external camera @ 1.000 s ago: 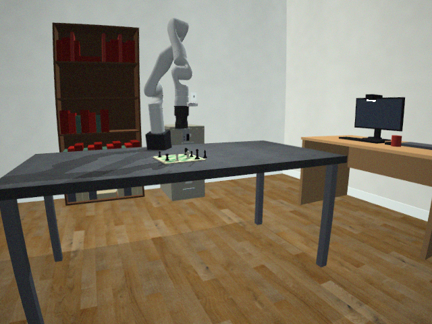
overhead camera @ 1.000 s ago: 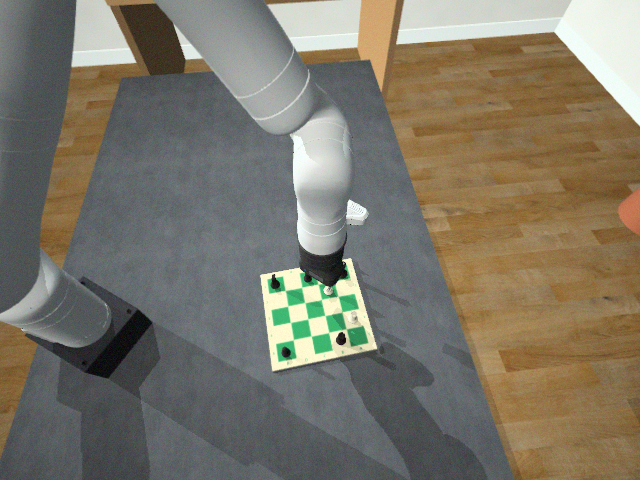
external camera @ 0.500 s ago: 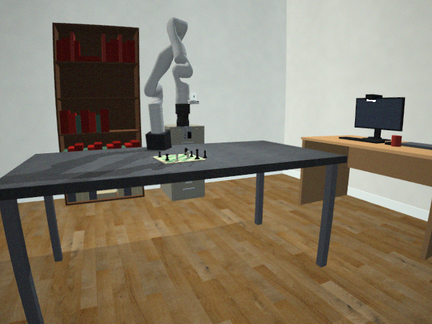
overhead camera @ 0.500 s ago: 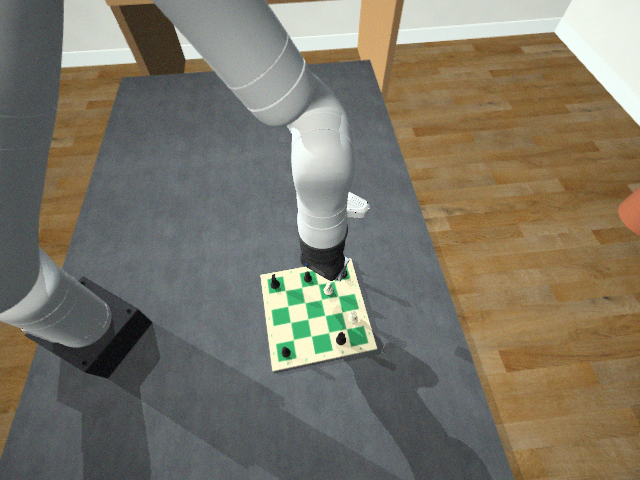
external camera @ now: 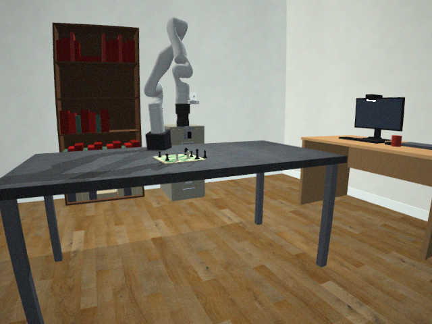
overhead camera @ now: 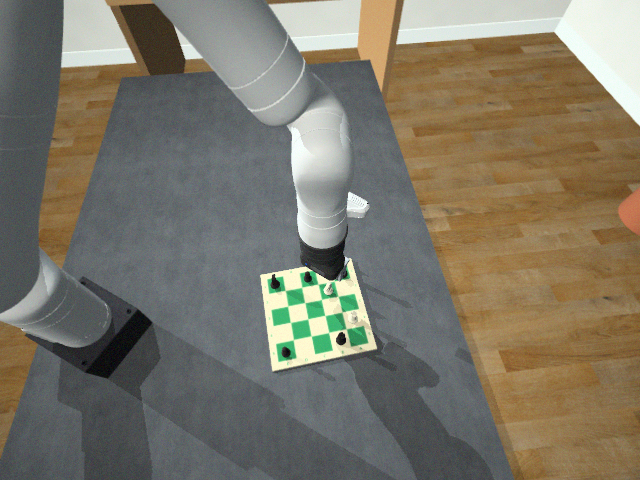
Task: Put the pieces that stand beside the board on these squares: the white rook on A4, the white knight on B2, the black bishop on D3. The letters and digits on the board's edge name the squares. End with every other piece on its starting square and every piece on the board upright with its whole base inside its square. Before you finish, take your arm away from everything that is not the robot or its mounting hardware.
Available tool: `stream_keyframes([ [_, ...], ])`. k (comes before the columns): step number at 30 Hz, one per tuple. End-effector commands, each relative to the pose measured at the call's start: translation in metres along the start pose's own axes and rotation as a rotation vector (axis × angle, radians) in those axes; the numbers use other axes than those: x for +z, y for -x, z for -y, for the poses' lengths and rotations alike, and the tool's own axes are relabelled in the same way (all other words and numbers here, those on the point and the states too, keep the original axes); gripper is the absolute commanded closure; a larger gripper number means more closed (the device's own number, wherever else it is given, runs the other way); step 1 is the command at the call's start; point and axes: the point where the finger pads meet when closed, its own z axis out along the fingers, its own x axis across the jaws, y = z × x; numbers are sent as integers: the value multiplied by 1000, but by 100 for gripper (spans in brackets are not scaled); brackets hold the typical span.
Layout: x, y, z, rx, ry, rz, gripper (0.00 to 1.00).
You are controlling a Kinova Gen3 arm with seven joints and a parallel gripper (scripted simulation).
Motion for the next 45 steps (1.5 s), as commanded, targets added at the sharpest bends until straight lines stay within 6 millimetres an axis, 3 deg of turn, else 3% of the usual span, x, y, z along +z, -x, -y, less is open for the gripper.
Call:
stream_keyframes([
  [1,0,0,1,5,-1,0,0],
  [13,2,7,9,141,7,6,0],
  [23,7,25,27,464,21,10,0],
  [25,7,25,27,464,21,10,0],
  [39,8,56,56,969,14,1,0],
  [45,7,63,63,1068,7,0,0],
])
